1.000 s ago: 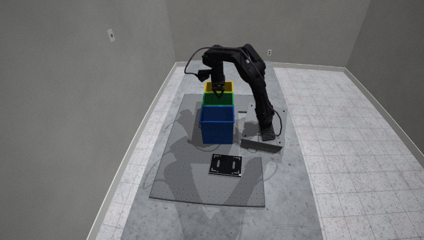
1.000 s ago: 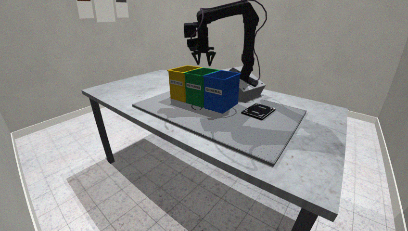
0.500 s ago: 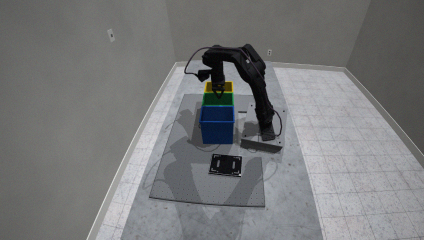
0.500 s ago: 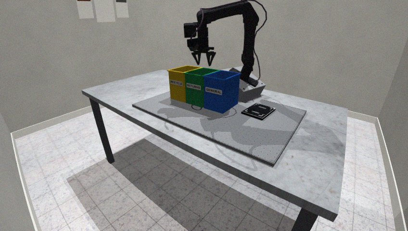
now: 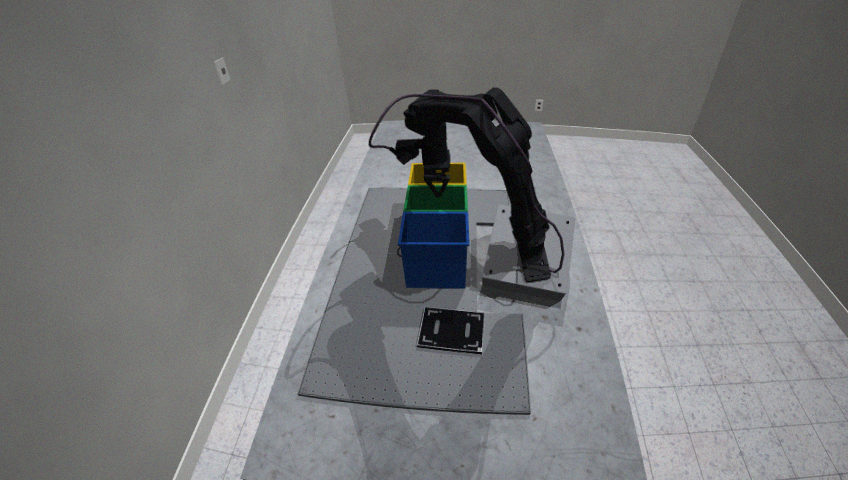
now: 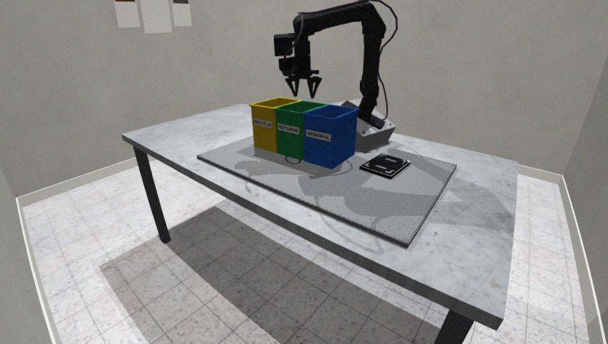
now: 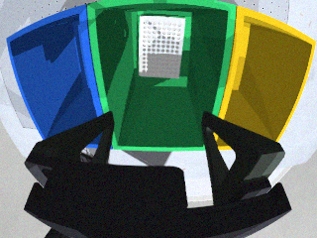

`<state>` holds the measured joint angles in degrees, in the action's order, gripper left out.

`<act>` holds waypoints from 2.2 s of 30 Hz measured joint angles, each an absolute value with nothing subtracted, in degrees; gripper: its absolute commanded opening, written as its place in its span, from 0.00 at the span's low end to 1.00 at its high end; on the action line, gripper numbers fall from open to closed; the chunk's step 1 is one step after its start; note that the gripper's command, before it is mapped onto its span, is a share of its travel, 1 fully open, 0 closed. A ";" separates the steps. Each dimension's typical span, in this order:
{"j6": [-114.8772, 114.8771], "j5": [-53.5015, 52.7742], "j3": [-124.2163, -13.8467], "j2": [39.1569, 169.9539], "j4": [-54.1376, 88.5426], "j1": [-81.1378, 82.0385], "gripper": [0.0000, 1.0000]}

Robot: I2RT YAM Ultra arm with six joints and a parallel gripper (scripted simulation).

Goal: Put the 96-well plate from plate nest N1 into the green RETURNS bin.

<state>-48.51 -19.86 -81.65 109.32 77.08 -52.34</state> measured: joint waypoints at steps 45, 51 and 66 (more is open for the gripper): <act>-37.43 -21.80 -69.41 90.56 78.52 -40.32 0.82; -35.09 -22.41 -68.75 87.85 79.05 -38.30 0.82; -34.44 -22.35 -68.75 87.68 79.05 -38.33 0.82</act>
